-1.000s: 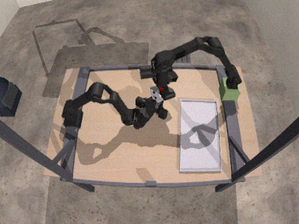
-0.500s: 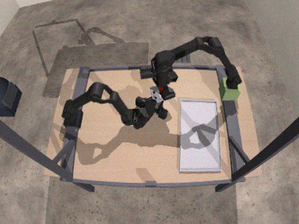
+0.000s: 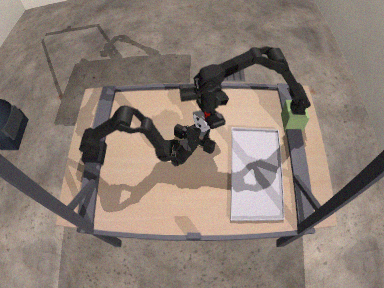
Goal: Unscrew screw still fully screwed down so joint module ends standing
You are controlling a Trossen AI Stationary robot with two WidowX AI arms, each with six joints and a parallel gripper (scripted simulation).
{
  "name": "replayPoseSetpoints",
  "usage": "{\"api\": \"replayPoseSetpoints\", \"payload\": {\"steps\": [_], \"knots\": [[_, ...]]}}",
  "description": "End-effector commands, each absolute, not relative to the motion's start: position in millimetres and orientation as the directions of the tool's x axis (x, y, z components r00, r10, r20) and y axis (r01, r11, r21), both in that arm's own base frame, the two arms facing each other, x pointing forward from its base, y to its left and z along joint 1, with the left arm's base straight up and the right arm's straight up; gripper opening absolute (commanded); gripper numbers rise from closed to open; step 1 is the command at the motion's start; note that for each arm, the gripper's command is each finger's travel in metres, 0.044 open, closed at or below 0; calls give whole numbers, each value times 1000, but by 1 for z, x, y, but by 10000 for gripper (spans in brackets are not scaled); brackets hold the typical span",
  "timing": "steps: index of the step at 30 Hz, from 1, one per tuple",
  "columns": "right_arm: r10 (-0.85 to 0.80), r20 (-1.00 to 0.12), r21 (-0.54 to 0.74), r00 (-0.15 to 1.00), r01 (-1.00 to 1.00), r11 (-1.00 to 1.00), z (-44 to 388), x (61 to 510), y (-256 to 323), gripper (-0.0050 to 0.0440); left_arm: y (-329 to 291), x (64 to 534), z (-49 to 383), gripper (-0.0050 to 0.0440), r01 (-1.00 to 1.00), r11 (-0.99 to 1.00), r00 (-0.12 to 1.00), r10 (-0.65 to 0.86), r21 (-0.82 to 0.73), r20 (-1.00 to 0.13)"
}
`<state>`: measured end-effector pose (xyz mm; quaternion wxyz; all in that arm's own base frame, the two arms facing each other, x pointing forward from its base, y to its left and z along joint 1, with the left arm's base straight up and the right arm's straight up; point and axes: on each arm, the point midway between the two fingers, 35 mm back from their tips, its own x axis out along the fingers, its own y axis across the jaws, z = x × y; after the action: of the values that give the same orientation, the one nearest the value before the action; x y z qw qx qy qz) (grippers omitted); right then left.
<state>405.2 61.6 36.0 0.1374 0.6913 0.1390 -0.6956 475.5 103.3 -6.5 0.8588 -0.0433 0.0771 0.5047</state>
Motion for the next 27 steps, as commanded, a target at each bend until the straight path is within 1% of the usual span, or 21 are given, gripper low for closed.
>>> {"api": "replayPoseSetpoints", "payload": {"steps": [1,17,27], "knots": [[7,-998,16,57,384,-923,58,414,64,250,105,480,4,245,-875,484,481,861,-22,-163],[6,-999,9,38,384,-923,53,412,64,250,105,480,4,245,-875,484,481,861,-22,-163],[-36,-999,40,18,383,-923,49,413,65,250,105,480,4,245,-875,484,481,861,-22,-163]]}}
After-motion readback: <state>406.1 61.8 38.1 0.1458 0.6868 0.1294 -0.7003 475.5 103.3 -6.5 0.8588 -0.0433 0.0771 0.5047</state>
